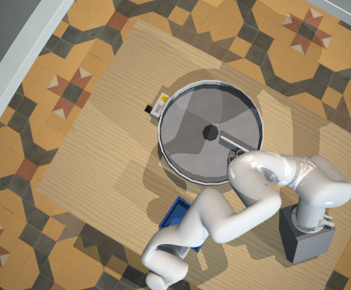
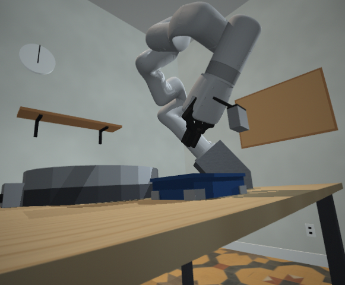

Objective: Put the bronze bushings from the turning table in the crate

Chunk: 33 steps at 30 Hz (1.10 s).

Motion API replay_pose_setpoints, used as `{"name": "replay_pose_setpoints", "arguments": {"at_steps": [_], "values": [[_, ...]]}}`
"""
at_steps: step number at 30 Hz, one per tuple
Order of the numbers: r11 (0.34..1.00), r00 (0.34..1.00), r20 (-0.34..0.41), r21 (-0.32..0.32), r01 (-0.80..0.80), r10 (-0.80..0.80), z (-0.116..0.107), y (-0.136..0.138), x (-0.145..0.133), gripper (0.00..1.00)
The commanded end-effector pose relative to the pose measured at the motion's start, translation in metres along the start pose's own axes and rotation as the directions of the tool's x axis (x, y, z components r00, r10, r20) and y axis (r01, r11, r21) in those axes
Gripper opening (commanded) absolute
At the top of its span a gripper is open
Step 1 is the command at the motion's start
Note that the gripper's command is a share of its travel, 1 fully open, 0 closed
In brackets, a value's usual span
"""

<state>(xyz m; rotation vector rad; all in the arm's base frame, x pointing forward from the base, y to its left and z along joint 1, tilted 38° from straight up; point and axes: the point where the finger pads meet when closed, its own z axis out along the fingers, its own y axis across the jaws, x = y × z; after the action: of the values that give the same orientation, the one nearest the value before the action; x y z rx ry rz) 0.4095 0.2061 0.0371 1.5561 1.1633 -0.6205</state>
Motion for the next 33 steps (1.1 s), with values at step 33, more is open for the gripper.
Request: {"name": "replay_pose_setpoints", "arguments": {"at_steps": [33], "values": [[1.000, 1.000, -0.003, -0.001, -0.002, 0.002, 0.114, -0.039, -0.137, 0.10]]}}
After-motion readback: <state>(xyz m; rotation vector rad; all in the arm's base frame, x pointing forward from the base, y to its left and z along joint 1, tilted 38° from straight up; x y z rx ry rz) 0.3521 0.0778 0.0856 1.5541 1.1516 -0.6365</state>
